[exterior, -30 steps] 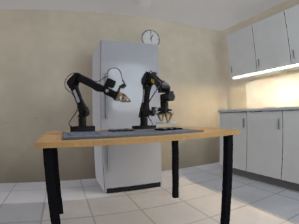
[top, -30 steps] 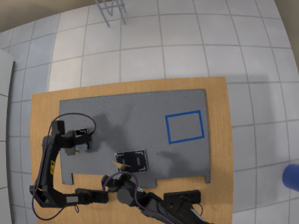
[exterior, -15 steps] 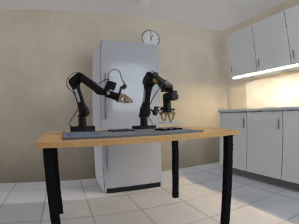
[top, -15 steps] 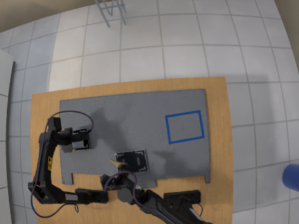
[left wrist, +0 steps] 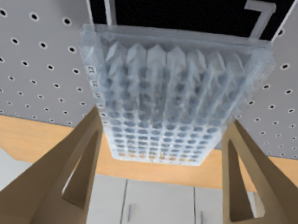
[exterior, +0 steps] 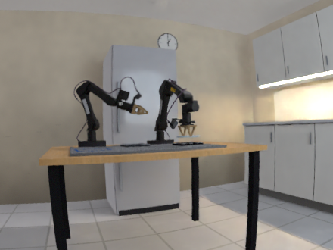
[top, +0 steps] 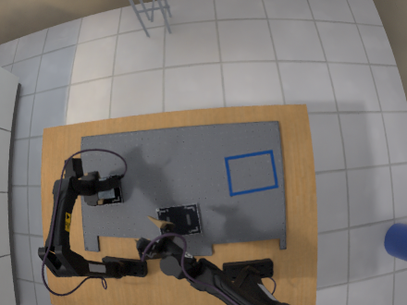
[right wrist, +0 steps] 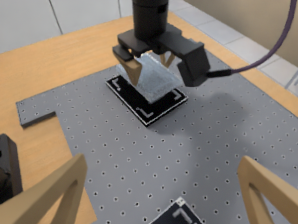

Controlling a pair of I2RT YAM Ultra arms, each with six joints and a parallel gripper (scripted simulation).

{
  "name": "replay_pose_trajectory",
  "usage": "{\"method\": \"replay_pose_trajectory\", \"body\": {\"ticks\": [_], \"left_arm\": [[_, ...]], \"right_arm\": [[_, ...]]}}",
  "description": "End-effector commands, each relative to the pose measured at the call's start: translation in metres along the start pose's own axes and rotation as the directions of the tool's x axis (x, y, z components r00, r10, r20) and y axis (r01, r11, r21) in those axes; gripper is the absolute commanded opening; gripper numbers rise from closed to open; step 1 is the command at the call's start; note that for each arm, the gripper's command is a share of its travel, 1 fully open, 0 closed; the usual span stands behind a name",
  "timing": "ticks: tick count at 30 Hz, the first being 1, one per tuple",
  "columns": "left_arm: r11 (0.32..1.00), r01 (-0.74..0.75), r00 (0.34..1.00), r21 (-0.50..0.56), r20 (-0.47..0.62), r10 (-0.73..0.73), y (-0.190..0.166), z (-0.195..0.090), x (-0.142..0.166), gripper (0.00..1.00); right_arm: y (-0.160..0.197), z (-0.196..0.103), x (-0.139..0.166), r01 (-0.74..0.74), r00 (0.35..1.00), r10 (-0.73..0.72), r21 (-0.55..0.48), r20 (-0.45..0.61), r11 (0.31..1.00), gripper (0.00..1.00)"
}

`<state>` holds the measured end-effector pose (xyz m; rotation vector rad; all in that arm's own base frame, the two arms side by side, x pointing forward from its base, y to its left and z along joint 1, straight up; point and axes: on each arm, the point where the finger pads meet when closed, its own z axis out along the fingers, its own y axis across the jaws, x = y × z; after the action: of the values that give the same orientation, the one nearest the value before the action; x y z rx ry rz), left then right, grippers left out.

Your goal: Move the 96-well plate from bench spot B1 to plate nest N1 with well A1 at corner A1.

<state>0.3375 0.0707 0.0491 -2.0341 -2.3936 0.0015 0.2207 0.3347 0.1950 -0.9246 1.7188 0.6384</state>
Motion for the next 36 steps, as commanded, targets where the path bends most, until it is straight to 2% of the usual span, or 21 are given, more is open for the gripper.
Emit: {"method": "replay_pose_trajectory", "body": {"ticks": [1,6,9,18,29,36], "left_arm": [[1.0,-0.009,1.0,-0.03,0.018,0.01,0.006,-0.007,-0.005,0.79],[0.998,-0.001,1.0,-0.056,0.001,0.001,0.008,-0.002,-0.002,0.79],[1.0,-0.002,1.0,-0.016,0.012,0.002,-0.004,0.004,-0.004,0.79],[1.0,-0.002,1.0,-0.023,0.012,0.002,-0.001,0.002,-0.004,0.79],[1.0,0.008,1.0,-0.017,-0.003,-0.008,-0.002,0.016,0.0,0.79],[1.0,0.008,1.0,-0.006,-0.003,-0.008,-0.002,0.035,0.0,0.79]], "right_arm": [[0.002,0.0,-0.004,0.003,1.0,-0.003,-0.006,0.014,1.0,1.0],[0.002,0.0,-0.004,0.003,1.0,-0.003,-0.006,0.014,1.0,1.0],[0.002,0.0,-0.004,0.003,1.0,-0.003,-0.006,0.014,1.0,1.0],[0.002,0.0,-0.004,0.003,1.0,-0.003,-0.006,0.014,1.0,1.0],[0.002,0.0,-0.004,0.003,1.0,-0.003,-0.006,0.014,1.0,1.0],[0.002,0.0,-0.004,0.003,1.0,-0.003,-0.006,0.014,1.0,1.0]]}}
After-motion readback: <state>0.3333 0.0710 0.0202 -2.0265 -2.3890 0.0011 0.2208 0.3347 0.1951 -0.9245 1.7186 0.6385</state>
